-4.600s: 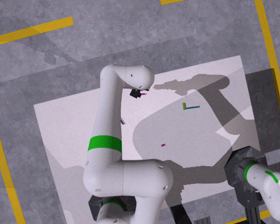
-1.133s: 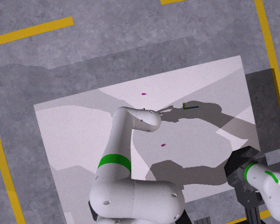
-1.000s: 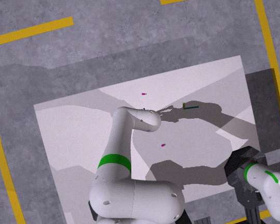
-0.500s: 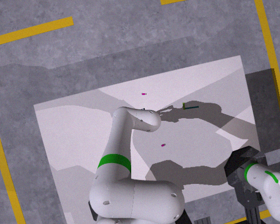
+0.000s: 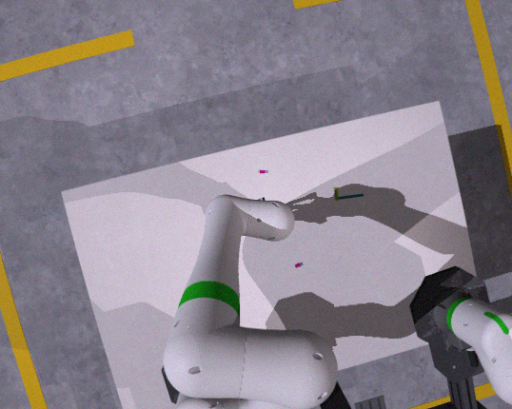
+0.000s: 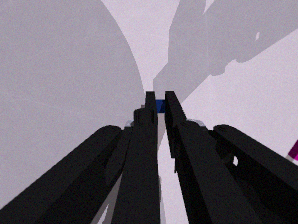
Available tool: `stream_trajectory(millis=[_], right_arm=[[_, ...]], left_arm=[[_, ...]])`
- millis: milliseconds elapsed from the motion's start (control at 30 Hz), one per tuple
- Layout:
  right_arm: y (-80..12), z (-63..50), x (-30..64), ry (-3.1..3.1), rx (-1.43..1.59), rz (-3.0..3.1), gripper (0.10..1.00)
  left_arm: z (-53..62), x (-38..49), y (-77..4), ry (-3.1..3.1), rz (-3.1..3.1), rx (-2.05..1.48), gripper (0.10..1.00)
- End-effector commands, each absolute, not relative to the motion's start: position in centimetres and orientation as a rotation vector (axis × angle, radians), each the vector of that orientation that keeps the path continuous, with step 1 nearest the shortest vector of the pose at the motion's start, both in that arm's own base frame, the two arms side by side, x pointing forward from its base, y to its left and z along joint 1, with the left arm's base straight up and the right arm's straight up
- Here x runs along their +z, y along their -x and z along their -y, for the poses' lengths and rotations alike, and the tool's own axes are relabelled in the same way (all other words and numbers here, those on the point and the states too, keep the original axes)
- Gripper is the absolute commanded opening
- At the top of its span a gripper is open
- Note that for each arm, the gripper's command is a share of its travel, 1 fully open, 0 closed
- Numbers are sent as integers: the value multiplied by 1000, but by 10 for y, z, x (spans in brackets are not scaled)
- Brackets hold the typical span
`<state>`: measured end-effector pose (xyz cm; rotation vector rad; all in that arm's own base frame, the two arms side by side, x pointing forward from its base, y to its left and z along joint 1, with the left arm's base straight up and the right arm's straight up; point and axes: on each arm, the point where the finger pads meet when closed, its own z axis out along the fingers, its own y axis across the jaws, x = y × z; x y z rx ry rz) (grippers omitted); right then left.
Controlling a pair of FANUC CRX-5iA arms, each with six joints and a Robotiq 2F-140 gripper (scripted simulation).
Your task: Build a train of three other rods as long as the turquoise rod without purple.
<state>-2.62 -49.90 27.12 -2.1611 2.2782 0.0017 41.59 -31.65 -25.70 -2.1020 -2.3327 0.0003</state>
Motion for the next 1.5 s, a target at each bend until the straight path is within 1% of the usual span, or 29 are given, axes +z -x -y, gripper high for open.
stream_trajectory(millis=[0, 1467], right_arm=[[26, 499, 272, 2162, 0, -2279, 1000], [26, 499, 272, 2162, 0, -2279, 1000]], left_arm=[[317, -256, -417, 2103, 2334, 0, 124], [317, -268, -417, 2103, 2334, 0, 124]])
